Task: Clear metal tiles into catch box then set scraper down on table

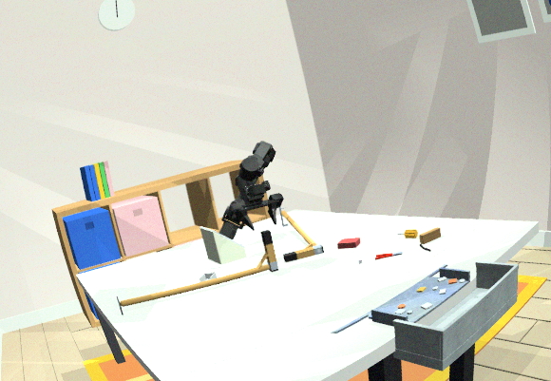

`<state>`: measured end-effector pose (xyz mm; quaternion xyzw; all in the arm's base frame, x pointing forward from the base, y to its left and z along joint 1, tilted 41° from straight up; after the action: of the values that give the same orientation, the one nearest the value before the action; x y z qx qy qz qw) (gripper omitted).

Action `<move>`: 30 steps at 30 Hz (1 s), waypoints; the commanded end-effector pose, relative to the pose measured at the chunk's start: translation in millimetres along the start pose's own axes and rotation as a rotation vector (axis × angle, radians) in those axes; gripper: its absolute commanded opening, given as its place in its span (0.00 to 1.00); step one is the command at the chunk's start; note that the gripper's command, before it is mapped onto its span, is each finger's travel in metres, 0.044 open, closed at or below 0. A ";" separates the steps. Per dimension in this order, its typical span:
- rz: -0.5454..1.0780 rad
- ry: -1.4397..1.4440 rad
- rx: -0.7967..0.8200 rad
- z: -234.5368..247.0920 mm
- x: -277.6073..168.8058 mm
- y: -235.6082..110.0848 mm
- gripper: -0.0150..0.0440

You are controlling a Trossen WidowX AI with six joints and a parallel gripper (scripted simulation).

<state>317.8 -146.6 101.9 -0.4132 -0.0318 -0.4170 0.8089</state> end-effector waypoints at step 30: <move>0.196 -0.488 -0.100 -82.6 25.8 -5.7 0.25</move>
<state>307.4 -212.6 63.5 -0.5299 -0.1488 -0.2464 0.7977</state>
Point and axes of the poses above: the point midway between the two fingers, 35 mm back from their tips, its own y axis out along the fingers, its own z axis across the jaws, x = y × z, the point moved 1 cm from there along -y, back along the fingers, and after that the axes turned 3 degrees about y, right-handed, at the moved point
